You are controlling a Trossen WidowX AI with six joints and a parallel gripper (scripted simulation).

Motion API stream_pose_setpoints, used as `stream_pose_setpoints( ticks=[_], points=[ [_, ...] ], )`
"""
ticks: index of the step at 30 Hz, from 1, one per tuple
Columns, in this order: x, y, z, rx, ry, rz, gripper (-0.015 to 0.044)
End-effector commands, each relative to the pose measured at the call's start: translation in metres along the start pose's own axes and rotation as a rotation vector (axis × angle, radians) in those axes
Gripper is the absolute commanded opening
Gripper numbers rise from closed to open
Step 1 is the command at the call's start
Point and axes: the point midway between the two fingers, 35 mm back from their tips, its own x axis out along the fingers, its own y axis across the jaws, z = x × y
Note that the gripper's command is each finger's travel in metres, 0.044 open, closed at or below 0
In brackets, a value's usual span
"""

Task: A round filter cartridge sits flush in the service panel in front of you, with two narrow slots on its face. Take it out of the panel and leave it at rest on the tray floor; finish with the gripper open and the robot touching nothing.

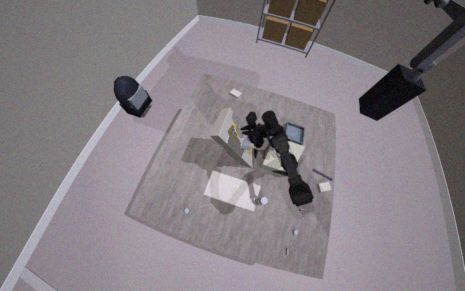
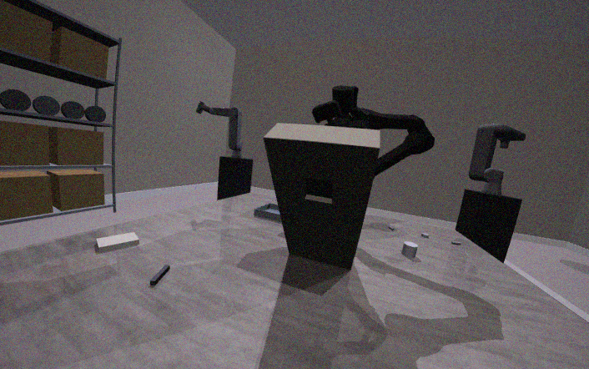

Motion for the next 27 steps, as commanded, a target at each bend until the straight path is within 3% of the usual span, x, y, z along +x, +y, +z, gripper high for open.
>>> stream_pose_setpoints(
  ticks=[1,27],
  points=[
    [0.008,0.004,-0.003,0.013,0.005,0.01,0.0089],
    [0.044,0.005,0.0,0.015,-0.004,0.003,0.0089]
  ],
)
